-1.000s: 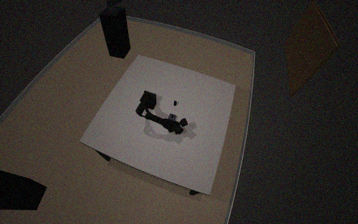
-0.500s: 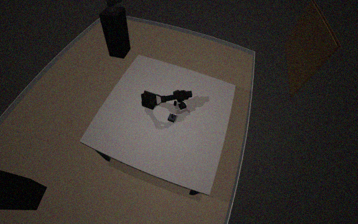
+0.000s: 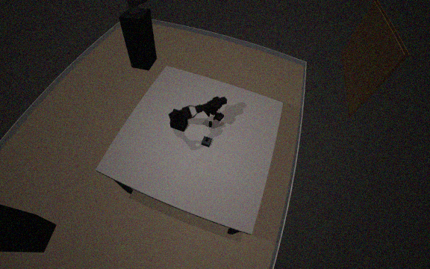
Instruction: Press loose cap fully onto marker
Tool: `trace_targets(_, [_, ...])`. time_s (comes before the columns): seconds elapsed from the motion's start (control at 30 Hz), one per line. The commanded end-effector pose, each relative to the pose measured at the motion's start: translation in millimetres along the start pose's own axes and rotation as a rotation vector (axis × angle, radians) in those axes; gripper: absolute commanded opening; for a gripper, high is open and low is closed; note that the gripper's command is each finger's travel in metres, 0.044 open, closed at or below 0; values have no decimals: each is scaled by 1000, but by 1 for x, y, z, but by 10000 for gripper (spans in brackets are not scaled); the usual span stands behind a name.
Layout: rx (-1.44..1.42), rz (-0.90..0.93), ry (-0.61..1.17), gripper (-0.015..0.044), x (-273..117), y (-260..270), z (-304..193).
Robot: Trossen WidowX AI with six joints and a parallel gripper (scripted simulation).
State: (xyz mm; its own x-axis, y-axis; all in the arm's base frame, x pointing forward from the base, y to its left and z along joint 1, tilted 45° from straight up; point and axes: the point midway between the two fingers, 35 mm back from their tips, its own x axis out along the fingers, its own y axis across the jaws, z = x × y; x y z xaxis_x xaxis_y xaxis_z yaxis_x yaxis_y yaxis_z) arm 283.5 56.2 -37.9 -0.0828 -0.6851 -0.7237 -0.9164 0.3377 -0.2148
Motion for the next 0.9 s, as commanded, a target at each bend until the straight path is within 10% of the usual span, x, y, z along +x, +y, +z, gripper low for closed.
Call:
trace_targets(0.0, [-11,-4,9,243,23,0,-1])
trace_targets(0.87, [-11,-5,10,243,69,1,-1])
